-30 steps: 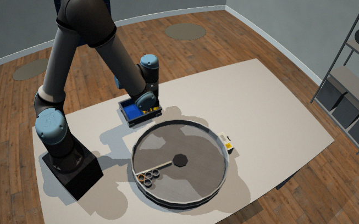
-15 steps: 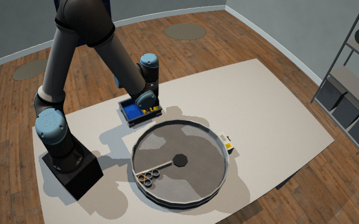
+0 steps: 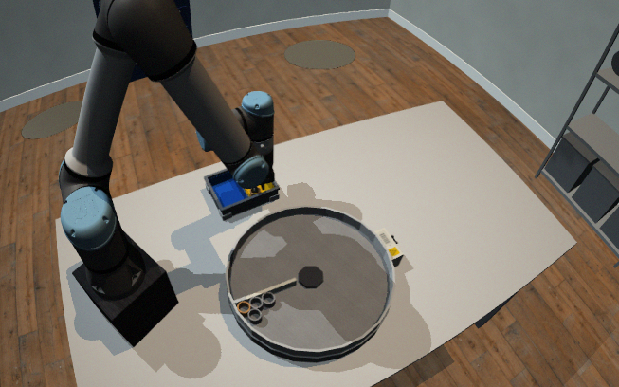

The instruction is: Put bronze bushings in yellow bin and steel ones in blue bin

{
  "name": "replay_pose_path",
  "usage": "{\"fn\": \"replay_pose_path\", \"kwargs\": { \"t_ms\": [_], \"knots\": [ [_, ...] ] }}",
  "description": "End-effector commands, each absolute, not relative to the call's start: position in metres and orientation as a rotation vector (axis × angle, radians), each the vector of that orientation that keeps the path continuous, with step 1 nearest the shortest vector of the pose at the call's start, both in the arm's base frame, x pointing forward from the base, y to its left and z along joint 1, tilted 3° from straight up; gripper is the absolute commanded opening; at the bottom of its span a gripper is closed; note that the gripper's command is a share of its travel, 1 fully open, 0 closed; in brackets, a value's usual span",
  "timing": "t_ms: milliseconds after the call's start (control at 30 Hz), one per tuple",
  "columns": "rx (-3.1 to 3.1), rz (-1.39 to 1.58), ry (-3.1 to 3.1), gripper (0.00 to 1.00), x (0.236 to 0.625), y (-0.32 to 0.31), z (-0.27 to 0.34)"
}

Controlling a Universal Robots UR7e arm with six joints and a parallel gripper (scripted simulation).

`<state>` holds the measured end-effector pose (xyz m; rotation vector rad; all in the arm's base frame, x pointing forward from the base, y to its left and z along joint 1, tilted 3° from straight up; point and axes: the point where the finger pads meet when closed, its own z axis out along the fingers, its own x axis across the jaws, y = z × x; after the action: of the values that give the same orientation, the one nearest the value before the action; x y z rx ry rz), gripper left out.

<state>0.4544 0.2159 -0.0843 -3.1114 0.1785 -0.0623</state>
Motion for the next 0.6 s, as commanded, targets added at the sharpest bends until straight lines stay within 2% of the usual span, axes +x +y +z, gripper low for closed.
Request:
{"fn": "replay_pose_path", "kwargs": {
  "t_ms": [0, 267, 433, 567],
  "knots": [
    [-3.111, -0.065, 0.178, 0.42, 0.455, 0.216, -0.081],
    [-3.111, -0.065, 0.178, 0.42, 0.455, 0.216, -0.081],
    [-3.111, -0.065, 0.178, 0.42, 0.453, 0.215, -0.033],
    [-3.111, -0.065, 0.178, 0.42, 0.452, 0.215, -0.023]
  ]
}}
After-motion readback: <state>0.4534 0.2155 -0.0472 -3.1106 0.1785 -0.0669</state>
